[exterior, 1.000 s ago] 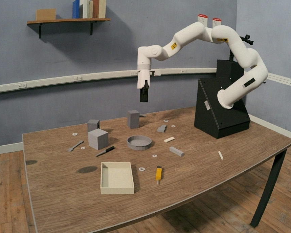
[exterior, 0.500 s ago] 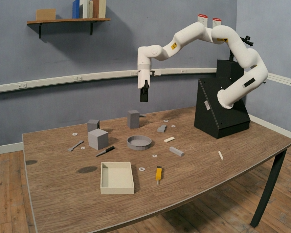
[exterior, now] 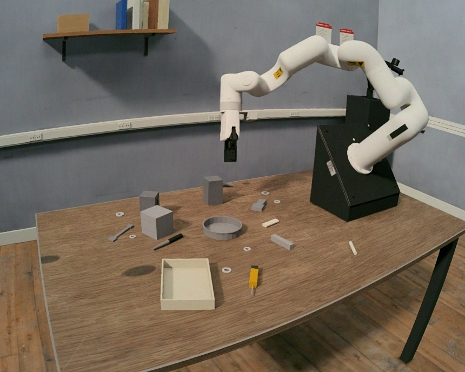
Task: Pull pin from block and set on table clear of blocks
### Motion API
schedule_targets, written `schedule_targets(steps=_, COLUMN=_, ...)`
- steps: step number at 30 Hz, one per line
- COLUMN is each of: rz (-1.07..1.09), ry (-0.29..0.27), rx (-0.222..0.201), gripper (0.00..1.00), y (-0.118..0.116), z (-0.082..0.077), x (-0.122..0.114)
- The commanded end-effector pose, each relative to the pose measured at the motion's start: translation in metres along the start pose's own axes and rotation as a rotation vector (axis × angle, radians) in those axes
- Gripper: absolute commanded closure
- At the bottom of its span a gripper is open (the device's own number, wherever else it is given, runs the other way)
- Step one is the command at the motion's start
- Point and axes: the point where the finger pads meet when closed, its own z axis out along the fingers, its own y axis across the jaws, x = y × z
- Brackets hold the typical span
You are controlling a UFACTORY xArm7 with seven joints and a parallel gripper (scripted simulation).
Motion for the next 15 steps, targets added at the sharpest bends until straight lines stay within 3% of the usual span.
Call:
schedule_targets(steps=1, rz=0.001, ry=-0.007, rx=0.001, gripper=0.53, y=0.0001, z=-0.0033, x=-0.0018)
schedule_targets(steps=15, rz=0.011, ry=-0.02, rx=-0.007, gripper=0.53, y=0.0006, z=-0.0066, x=-0.0034)
